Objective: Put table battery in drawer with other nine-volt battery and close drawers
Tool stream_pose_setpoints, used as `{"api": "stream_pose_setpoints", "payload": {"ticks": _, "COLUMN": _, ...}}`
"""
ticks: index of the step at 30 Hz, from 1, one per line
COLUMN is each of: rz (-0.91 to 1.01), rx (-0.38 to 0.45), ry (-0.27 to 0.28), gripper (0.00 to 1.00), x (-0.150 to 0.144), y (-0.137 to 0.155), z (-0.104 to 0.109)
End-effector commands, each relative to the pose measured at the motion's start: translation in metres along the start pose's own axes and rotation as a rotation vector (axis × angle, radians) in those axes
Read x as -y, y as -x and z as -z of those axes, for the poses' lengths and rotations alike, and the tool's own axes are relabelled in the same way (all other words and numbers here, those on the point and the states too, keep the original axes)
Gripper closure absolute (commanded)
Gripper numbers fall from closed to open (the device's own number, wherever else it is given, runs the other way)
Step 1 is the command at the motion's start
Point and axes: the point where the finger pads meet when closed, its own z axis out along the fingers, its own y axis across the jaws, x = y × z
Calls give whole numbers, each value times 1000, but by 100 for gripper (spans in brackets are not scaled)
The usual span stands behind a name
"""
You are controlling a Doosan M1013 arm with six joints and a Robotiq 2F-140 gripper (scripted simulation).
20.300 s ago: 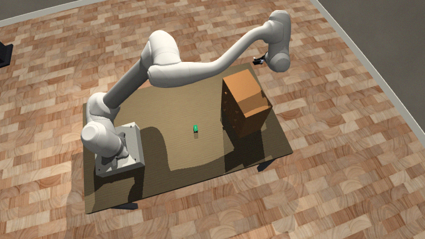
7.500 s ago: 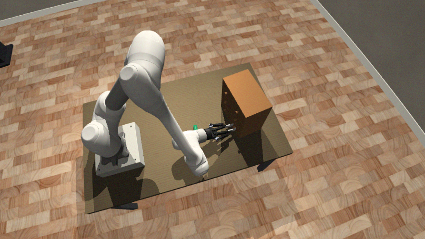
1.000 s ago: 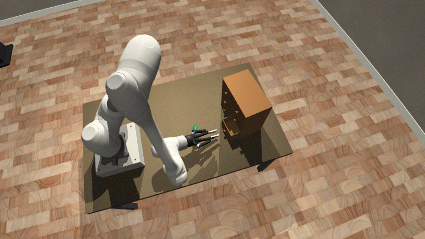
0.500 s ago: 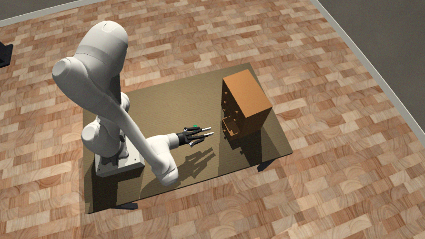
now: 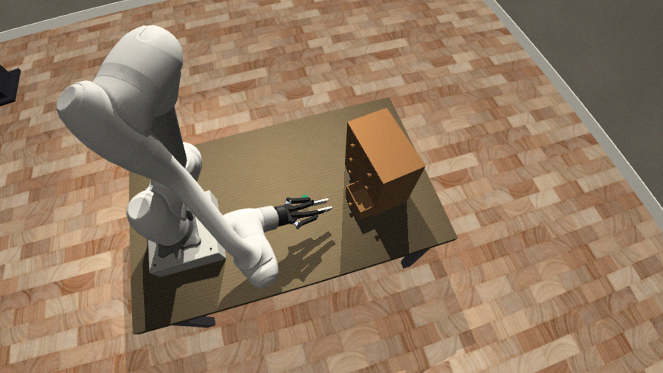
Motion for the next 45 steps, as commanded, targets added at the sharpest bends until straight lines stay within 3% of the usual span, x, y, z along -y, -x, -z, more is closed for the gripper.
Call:
{"api": "stream_pose_setpoints", "payload": {"ticks": 1, "rz": -1, "rx": 69, "ry": -3, "gripper": 80, "x": 0, "y": -3, "z": 7}}
{"api": "stream_pose_setpoints", "payload": {"ticks": 3, "rz": -1, "rx": 69, "ry": -3, "gripper": 80, "x": 0, "y": -3, "z": 7}}
{"api": "stream_pose_setpoints", "payload": {"ticks": 18, "rz": -1, "rx": 387, "ry": -3, "gripper": 80, "x": 0, "y": -16, "z": 42}}
{"api": "stream_pose_setpoints", "payload": {"ticks": 20, "rz": -1, "rx": 387, "ry": -3, "gripper": 80, "x": 0, "y": -16, "z": 42}}
{"api": "stream_pose_setpoints", "payload": {"ticks": 35, "rz": 0, "rx": 633, "ry": -3, "gripper": 80, "x": 0, "y": -27, "z": 68}}
{"api": "stream_pose_setpoints", "payload": {"ticks": 37, "rz": 0, "rx": 633, "ry": -3, "gripper": 80, "x": 0, "y": -27, "z": 68}}
{"api": "stream_pose_setpoints", "payload": {"ticks": 40, "rz": 0, "rx": 709, "ry": -3, "gripper": 80, "x": 0, "y": -30, "z": 77}}
{"api": "stream_pose_setpoints", "payload": {"ticks": 45, "rz": 12, "rx": 749, "ry": 9, "gripper": 80, "x": 0, "y": -37, "z": 96}}
